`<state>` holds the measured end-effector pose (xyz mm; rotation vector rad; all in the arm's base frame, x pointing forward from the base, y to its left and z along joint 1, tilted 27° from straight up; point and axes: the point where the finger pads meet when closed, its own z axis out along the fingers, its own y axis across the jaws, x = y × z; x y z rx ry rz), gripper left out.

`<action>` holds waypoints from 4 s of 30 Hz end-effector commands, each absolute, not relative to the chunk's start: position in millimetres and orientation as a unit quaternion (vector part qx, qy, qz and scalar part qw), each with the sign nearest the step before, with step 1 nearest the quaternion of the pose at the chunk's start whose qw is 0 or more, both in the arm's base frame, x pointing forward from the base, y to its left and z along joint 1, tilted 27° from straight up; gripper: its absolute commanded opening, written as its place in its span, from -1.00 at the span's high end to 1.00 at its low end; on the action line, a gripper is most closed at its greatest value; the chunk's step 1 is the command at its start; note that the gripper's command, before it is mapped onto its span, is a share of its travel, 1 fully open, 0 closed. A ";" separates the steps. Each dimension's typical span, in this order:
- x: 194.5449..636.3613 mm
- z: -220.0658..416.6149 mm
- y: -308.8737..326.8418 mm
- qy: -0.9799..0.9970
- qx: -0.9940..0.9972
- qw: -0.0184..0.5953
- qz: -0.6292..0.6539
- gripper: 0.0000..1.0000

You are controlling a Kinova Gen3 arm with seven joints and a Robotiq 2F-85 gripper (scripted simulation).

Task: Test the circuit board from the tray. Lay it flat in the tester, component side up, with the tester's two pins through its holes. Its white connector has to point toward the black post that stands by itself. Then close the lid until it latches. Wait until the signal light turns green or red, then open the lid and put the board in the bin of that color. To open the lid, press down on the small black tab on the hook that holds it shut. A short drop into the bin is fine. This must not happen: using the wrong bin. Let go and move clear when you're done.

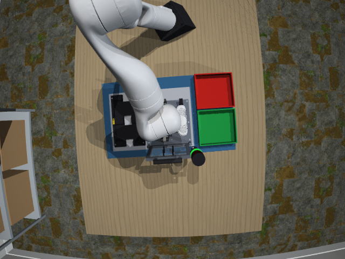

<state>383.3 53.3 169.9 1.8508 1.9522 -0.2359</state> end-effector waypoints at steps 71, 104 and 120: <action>433.2 52.7 215.8 0.710 0.665 0.218 -0.078 -0.54; 435.9 46.0 224.1 0.710 0.665 0.218 -0.078 -0.54; 439.2 31.5 217.6 0.710 0.665 0.218 -0.078 -0.54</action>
